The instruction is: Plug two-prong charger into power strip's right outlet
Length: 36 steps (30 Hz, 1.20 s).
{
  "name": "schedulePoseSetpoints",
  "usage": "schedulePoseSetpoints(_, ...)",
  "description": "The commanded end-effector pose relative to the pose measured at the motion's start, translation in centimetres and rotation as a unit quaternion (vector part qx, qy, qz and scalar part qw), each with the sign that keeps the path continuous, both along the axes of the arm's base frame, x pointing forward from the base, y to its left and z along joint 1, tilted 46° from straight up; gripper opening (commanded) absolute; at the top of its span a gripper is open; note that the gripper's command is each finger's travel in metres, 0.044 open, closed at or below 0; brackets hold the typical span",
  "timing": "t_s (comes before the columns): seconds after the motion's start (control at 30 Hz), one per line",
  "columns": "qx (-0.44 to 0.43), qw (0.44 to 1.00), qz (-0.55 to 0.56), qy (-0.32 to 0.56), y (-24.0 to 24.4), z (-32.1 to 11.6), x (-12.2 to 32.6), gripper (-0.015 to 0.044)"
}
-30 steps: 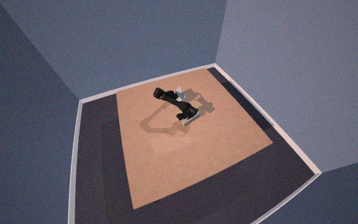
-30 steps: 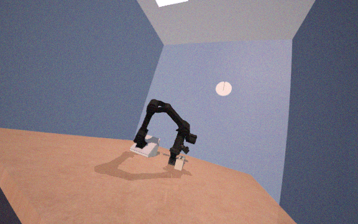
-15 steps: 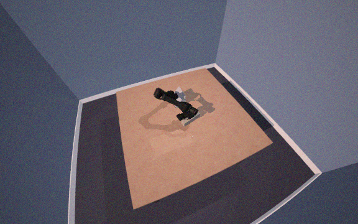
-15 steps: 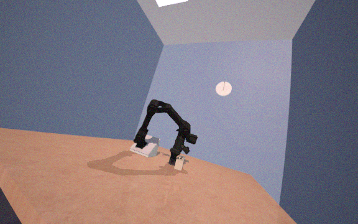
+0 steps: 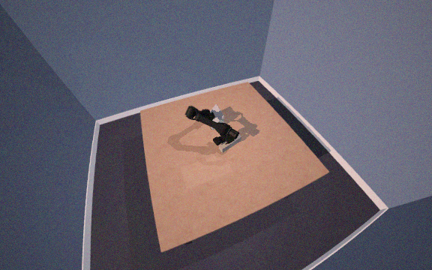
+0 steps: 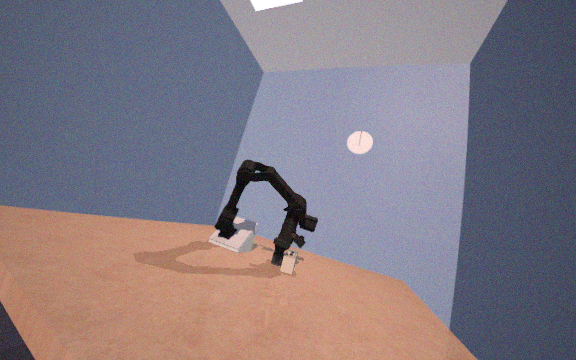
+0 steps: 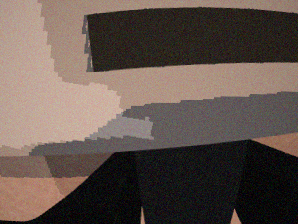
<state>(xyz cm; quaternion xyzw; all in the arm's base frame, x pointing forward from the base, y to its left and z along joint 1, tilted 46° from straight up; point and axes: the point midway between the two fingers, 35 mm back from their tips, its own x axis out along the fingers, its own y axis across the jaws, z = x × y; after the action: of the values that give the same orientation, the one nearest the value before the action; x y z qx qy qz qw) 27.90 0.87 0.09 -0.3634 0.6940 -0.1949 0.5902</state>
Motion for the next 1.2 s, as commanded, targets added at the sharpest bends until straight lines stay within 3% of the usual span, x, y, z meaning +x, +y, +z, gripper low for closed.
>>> schedulePoseSetpoints(0.0, 0.003, 1.000, 0.002, -0.015, 0.12, 0.02, 0.63, 0.0000)
schedulePoseSetpoints(1.17, 0.003, 1.000, 0.002, -0.015, 0.34, 0.28, 0.62, 0.0000)
